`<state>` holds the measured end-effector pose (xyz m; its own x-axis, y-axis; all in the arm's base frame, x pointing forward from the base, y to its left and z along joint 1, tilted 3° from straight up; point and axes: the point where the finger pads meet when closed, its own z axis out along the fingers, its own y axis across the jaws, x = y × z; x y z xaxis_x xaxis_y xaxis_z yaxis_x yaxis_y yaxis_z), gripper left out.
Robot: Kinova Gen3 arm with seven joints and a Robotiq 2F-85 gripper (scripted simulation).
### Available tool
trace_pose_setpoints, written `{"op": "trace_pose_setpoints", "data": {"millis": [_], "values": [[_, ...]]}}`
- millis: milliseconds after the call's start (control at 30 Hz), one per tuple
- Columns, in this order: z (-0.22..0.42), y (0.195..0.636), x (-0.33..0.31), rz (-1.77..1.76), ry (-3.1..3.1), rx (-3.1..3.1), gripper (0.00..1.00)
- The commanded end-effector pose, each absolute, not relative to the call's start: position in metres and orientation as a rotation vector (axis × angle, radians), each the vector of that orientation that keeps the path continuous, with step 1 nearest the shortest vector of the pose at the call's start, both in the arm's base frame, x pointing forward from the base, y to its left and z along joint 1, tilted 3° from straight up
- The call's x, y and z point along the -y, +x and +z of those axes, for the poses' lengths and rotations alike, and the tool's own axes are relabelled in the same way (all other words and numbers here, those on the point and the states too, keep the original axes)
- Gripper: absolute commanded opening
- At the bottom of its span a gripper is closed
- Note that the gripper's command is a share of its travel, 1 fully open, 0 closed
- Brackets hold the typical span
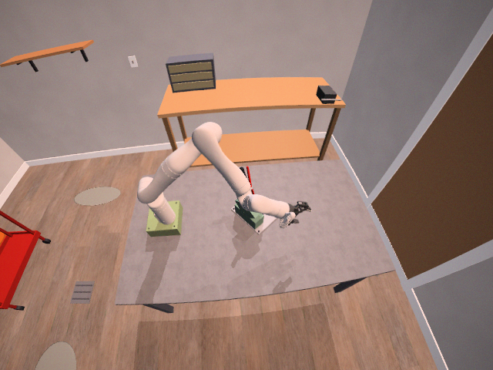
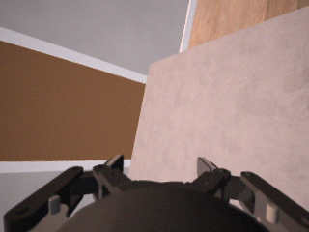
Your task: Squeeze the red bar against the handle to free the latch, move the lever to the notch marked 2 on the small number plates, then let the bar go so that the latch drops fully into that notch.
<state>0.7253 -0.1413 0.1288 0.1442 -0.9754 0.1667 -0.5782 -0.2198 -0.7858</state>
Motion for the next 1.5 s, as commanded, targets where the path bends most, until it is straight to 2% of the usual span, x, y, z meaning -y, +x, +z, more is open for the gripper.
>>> {"op": "trace_pose_setpoints", "data": {"millis": [0,267,1467], "values": [[0.14,0.732,0.123,-0.903,-1.873,-1.439,1.0],[0.161,0.736,0.059,-0.795,-1.925,-1.312,1.0],[0.173,0.733,0.018,-0.716,-1.953,-1.247,1.0]]}}
